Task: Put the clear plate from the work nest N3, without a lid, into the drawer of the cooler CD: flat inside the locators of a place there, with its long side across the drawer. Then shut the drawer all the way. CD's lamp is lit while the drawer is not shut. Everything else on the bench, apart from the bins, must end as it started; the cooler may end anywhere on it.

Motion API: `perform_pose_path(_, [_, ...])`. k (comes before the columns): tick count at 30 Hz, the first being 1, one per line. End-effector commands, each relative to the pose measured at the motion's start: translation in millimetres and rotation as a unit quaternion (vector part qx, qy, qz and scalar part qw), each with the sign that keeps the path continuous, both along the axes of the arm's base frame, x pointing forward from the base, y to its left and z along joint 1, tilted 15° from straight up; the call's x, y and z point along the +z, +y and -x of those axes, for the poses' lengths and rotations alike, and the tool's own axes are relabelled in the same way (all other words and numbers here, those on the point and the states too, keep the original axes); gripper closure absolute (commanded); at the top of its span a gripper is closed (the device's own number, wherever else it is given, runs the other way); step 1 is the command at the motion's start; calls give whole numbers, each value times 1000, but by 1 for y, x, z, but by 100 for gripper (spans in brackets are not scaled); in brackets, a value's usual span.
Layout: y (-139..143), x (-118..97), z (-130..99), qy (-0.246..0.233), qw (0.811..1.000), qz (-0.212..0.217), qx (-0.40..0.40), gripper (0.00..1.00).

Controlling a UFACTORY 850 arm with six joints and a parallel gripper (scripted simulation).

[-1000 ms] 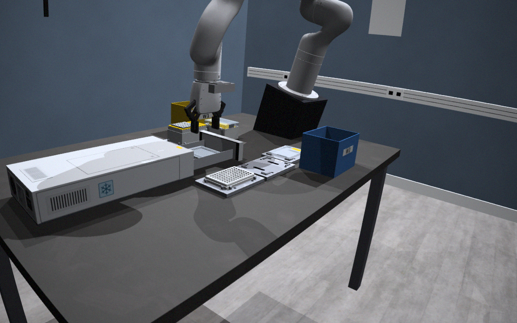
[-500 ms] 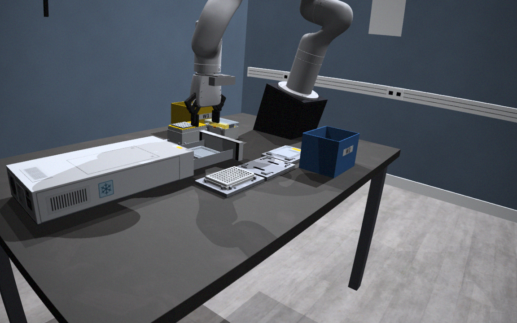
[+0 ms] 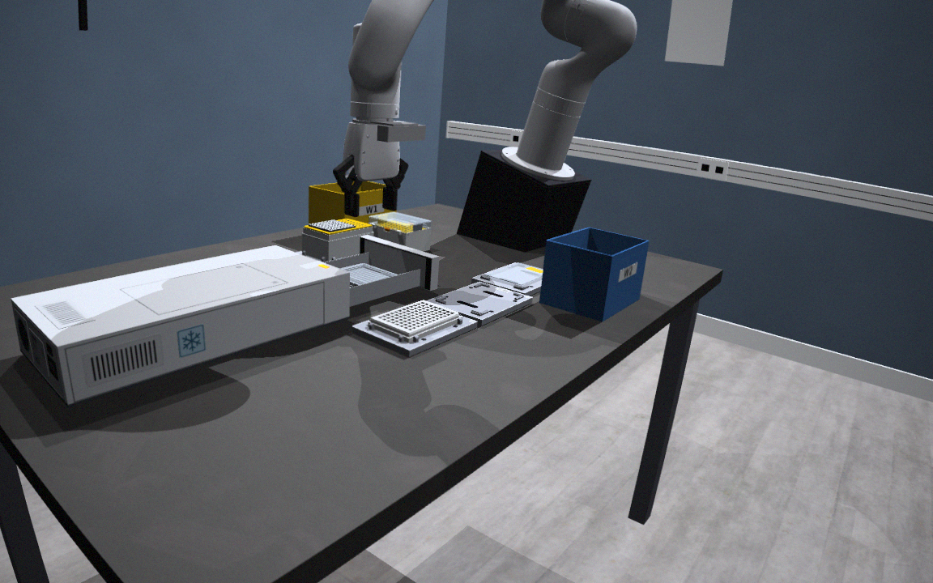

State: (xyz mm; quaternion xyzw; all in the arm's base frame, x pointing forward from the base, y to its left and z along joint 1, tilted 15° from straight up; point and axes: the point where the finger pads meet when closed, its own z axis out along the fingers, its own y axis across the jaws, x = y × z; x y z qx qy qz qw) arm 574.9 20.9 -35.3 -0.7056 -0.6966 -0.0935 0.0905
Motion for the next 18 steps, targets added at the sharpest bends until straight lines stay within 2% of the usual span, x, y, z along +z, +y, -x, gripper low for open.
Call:
perform_pose_path(1, [-2,7,-1,-1,1000,0,0,0])
perform_pose_path(8, [-2,7,-1,-1,1000,0,0,0])
perform_pose_path(9, [-2,6,4,-1,1000,0,0,100])
perform_pose_path(18, [1,-1,48,-1,1000,0,0,100])
